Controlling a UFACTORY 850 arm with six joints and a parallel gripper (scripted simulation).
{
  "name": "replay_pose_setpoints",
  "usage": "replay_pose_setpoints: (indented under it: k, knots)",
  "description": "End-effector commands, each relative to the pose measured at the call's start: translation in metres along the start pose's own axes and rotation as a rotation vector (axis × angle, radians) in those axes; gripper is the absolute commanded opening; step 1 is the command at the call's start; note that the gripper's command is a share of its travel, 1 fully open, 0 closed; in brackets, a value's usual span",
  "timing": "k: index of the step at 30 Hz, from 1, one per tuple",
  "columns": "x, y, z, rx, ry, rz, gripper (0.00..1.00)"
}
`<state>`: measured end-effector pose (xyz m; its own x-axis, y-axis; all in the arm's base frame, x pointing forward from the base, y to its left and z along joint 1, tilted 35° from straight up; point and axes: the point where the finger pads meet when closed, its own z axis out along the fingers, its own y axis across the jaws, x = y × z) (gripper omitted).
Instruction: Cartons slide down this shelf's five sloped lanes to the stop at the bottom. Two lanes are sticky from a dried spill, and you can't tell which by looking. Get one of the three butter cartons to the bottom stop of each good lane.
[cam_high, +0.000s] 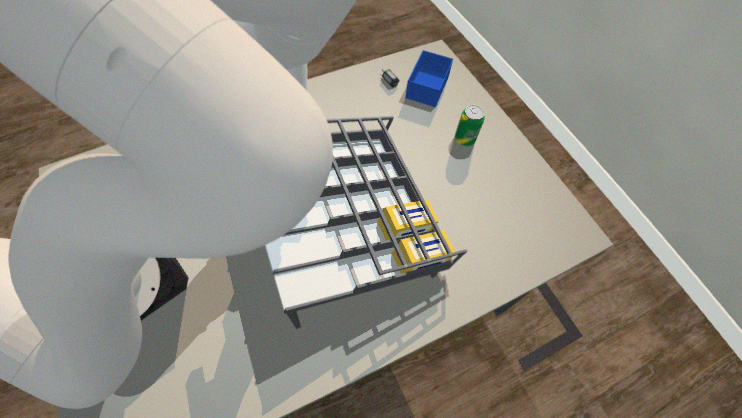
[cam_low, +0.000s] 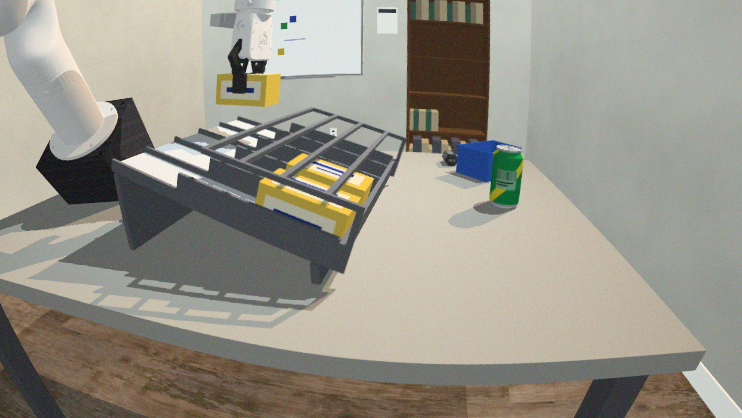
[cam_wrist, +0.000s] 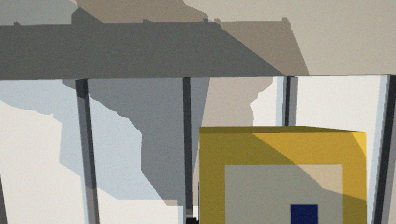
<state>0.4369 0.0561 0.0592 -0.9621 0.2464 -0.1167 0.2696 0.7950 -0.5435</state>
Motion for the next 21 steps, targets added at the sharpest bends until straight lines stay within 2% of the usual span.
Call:
replay_pose_setpoints:
  k: [1, 2, 18, 19, 21]
  knots:
    - [-0.0006, 0.0003, -0.0005, 0.0, 0.002, 0.0, 0.0]
    - [0.0, 0.0012, -0.0004, -0.001, 0.101, 0.0, 0.0]
    - [0.0, 0.0012, -0.0004, -0.001, 0.101, 0.0, 0.0]
    - [-0.0004, 0.0011, -0.0001, -0.001, 0.201, 0.0, 0.0]
    - [-0.0004, 0.0011, -0.0001, -0.001, 0.201, 0.0, 0.0]
